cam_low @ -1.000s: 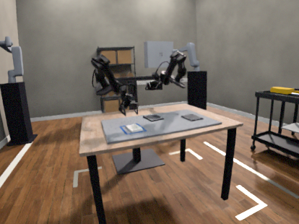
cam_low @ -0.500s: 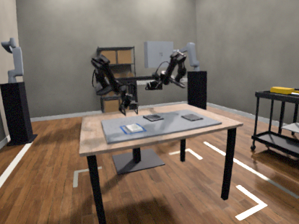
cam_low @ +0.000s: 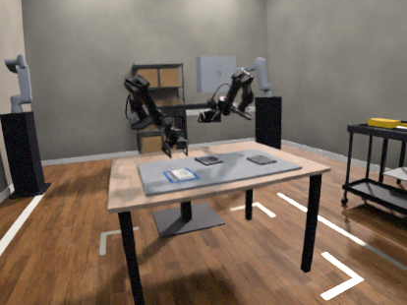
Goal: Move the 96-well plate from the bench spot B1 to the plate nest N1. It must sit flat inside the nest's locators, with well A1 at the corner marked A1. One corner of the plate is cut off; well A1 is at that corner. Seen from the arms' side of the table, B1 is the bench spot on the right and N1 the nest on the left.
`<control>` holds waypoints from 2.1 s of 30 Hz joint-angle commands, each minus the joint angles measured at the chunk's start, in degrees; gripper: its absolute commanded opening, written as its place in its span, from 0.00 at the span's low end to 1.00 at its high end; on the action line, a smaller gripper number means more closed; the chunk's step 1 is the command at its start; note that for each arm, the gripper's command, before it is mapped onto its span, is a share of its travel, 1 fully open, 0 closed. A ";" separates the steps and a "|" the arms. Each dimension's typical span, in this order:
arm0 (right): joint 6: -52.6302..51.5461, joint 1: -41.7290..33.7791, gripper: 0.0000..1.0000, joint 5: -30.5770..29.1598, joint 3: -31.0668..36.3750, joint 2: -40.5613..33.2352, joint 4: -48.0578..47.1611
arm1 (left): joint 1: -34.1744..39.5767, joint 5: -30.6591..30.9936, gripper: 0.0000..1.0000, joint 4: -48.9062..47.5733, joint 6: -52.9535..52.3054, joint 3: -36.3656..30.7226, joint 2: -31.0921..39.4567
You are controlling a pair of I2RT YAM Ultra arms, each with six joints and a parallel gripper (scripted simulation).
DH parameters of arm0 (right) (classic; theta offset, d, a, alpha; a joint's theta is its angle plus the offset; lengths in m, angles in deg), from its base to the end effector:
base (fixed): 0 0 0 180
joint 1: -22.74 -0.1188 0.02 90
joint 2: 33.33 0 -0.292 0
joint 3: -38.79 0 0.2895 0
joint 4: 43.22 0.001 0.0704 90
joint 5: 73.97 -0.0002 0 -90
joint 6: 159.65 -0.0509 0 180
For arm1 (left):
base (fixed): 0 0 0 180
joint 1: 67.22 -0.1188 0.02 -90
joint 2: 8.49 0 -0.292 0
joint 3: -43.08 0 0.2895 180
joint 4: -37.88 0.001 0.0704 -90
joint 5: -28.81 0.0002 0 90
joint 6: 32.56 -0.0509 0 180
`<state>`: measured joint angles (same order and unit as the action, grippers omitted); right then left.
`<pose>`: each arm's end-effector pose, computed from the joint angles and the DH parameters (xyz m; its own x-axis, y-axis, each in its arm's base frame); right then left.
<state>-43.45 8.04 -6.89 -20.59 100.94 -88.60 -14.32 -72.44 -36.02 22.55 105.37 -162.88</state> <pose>0.3929 0.0836 -0.0095 -0.4690 -0.5435 -0.6962 -0.1259 0.8214 -0.5564 0.2421 -0.3020 -0.0821 0.2290 0.6273 -0.7444 0.6577 0.4640 0.5934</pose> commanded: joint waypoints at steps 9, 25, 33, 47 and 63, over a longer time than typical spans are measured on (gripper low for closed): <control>-10.91 -1.91 1.00 -7.40 -7.63 -2.53 29.01 | 0.77 0.05 1.00 -0.25 0.47 -0.70 -0.16; -28.90 -1.89 1.00 -9.00 -35.89 4.48 73.34 | 0.77 0.05 1.00 -0.25 0.47 -0.70 -0.16; -32.34 -1.56 1.00 -8.43 -45.82 8.89 82.72 | 0.77 0.05 1.00 -0.25 0.47 -0.70 -0.16; -31.93 -0.67 1.00 -8.37 -47.72 11.03 82.29 | 0.77 0.05 1.00 -0.25 0.47 -0.70 -0.16; -29.88 0.49 1.00 -7.89 -49.45 14.10 78.71 | 0.77 0.05 1.00 -0.25 0.47 -0.70 -0.16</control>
<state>-74.07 8.76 -15.35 -68.35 114.47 -8.32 -14.32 -72.44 -36.02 22.55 105.37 -162.88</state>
